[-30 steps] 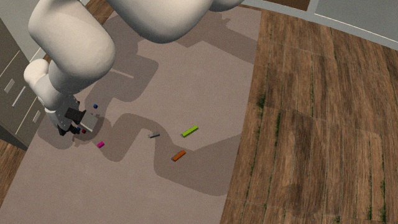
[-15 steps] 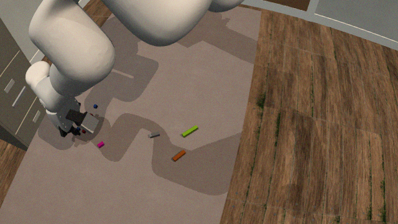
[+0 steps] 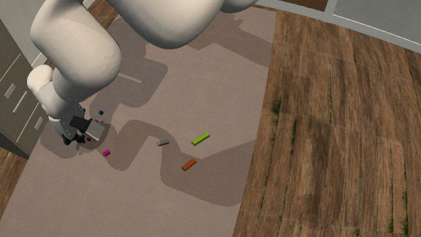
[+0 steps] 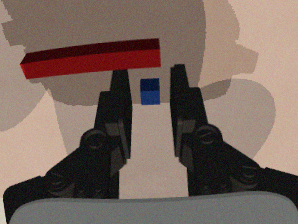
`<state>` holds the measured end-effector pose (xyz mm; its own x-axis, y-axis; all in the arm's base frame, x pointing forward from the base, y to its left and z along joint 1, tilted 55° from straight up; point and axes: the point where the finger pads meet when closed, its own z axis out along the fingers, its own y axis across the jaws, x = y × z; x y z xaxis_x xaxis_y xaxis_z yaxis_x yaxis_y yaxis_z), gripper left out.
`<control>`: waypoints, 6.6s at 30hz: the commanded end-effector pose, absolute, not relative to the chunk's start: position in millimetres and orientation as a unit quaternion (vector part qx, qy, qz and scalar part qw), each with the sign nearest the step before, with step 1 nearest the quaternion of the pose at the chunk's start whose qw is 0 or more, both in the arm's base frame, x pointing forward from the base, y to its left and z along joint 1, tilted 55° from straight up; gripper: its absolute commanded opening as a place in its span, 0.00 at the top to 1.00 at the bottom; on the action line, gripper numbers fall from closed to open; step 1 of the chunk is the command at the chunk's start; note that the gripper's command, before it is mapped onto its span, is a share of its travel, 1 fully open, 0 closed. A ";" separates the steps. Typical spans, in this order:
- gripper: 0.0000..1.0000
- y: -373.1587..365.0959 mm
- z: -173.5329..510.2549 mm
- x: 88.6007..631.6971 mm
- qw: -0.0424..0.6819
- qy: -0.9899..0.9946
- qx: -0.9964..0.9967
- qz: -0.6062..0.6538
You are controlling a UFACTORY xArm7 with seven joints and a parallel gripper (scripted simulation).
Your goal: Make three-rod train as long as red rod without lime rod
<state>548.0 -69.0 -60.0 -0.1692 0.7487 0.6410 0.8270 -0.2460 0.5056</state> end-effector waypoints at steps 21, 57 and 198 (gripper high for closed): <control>0.76 -71.7 -59.7 548.0 0.041 -0.612 -0.644 -0.457; 0.96 -72.0 -59.4 547.8 0.041 -0.612 -0.644 -0.457; 0.96 37.3 25.0 492.0 0.089 -0.541 -0.705 -0.450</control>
<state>491.7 39.2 24.7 0.0075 0.6817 0.7316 0.8440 -0.3966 0.3610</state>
